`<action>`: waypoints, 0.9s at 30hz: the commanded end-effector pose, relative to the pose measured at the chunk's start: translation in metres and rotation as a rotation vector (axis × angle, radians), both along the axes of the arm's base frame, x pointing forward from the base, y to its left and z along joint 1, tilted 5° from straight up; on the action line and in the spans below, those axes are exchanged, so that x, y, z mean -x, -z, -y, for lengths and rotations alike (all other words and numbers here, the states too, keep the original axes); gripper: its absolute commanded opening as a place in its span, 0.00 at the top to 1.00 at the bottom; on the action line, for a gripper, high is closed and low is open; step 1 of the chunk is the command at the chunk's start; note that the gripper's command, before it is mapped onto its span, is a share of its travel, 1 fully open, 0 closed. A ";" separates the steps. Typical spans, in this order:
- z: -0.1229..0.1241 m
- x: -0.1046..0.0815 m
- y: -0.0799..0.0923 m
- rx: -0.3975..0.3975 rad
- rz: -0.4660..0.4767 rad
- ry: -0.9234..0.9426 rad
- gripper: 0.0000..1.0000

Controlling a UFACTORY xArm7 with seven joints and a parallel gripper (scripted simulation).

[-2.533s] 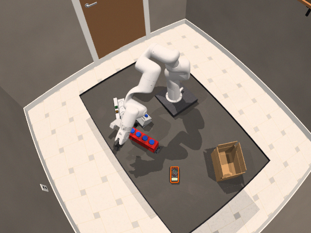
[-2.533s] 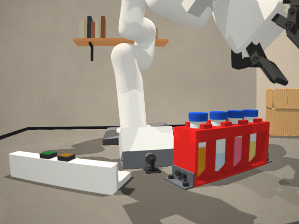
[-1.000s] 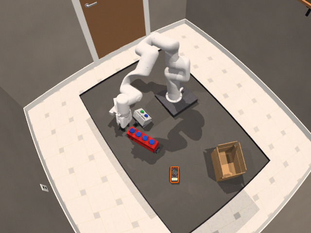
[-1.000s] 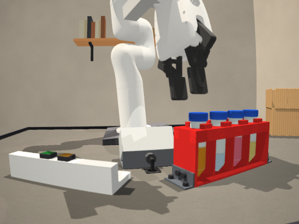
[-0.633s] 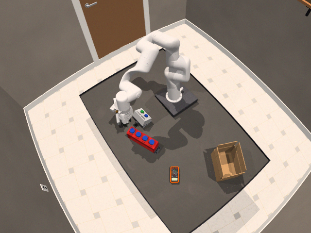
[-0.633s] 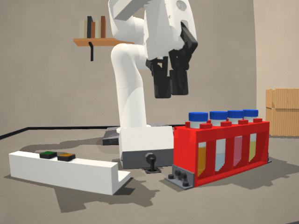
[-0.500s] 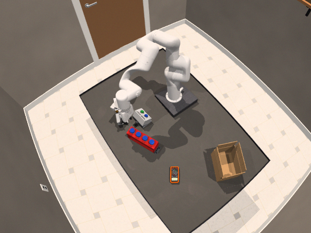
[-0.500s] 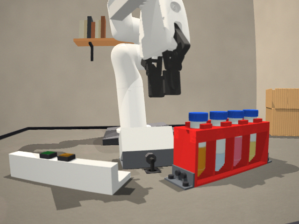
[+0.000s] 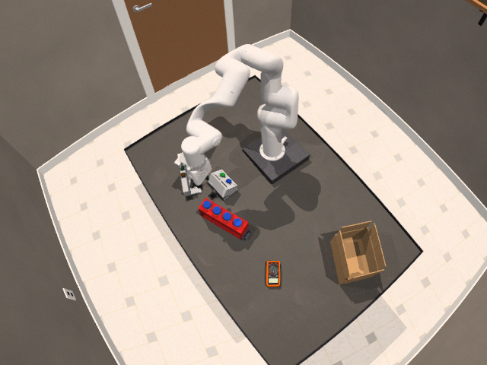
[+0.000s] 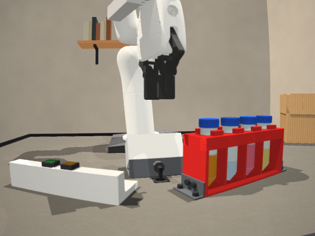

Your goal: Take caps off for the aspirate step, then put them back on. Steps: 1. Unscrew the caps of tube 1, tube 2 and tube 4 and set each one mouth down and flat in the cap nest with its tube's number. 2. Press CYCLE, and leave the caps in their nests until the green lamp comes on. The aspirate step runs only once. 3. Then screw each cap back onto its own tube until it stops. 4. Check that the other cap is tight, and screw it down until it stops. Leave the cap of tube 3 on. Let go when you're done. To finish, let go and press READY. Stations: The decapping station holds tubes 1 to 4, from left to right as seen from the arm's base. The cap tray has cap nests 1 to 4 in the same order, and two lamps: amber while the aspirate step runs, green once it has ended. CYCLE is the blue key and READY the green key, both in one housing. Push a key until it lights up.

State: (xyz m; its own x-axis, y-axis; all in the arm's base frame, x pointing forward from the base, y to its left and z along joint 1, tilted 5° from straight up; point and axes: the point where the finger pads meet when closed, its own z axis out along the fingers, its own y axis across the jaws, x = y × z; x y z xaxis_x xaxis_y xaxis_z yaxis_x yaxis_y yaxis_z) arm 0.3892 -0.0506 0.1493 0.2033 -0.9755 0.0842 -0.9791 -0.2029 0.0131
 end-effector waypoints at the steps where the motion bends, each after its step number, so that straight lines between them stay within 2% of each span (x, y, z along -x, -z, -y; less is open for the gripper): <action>1: 0.000 -0.001 -0.002 0.000 0.004 0.000 0.54; 4: 0.000 -0.001 -0.002 0.000 0.004 0.000 0.54; 8: -0.032 -0.004 0.001 -0.002 0.029 0.298 0.54; 11: -0.034 -0.004 0.001 -0.002 0.031 0.324 0.54; 12: -0.043 -0.005 0.002 -0.003 0.040 0.428 0.54; 21: -0.085 -0.008 0.005 -0.006 0.069 0.778 0.54; 27: -0.114 -0.010 0.008 -0.006 0.070 0.783 0.54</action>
State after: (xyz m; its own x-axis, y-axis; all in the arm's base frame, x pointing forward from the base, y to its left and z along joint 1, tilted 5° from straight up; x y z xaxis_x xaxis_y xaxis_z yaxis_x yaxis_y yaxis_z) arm 0.3948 0.0409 0.1420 -0.4953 -0.8675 0.0457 -0.8687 0.4947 -0.0243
